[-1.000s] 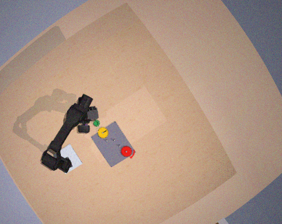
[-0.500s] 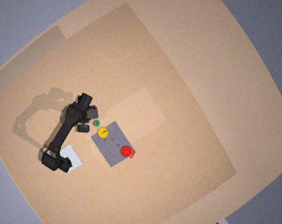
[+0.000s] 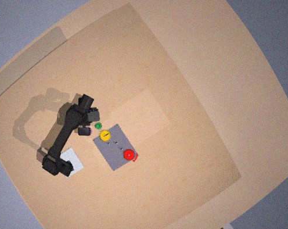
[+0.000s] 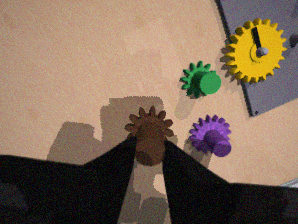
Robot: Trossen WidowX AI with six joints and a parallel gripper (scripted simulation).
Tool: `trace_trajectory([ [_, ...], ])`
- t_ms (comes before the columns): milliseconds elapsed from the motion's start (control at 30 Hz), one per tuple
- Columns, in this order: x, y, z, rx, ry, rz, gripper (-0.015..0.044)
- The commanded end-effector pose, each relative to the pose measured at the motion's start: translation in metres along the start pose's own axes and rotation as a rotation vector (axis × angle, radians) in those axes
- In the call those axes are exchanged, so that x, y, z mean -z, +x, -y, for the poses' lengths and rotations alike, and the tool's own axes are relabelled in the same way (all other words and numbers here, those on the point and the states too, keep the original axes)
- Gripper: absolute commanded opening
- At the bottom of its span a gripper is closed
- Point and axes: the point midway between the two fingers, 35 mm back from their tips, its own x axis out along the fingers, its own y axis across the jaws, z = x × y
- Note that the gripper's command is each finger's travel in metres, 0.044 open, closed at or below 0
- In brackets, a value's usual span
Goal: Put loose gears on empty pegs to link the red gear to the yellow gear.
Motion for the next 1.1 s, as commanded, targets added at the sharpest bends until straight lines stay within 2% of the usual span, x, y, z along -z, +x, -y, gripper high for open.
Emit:
trace_trajectory([
  [0,-0.001,-0.012,0.0,-0.006,-0.003,0.005,0.0],
  [1067,0.002,-0.082,0.013,-0.004,-0.001,0.004,0.0],
])
